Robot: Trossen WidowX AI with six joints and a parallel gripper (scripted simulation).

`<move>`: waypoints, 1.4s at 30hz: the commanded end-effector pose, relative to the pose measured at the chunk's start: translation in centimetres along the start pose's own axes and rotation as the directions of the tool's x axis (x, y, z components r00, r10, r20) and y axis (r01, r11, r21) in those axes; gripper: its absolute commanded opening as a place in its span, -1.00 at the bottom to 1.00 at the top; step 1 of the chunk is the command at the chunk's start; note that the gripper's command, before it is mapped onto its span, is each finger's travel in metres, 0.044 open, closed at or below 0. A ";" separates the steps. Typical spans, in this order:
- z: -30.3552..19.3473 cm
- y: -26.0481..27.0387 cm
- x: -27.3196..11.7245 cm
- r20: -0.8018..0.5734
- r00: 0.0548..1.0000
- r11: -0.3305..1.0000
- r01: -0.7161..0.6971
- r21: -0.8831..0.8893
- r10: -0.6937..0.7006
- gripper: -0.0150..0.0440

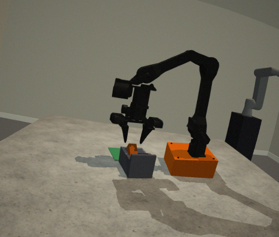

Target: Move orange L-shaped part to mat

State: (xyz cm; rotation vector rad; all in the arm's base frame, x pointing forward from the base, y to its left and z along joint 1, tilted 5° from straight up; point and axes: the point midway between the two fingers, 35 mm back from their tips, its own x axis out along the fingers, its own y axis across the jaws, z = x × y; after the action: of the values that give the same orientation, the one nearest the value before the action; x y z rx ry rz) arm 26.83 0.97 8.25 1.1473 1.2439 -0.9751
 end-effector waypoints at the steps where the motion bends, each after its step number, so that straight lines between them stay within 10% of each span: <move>1: -0.1 -0.2 1.0 -0.007 1.000 1.000 0.010 0.005 -0.010 0.46; 22: -0.2 -0.4 3.7 -0.007 1.000 1.000 0.010 0.005 -0.010 0.46; 28: -0.1 -0.2 3.3 -0.001 1.000 1.000 0.004 0.000 -0.004 -0.08; 42: -0.1 -0.2 3.3 -0.001 1.000 1.000 0.004 0.000 -0.004 -0.49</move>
State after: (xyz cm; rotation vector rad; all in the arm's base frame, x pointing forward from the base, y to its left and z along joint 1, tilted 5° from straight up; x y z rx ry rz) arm 26.96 1.15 4.90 1.1460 1.2485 -0.9785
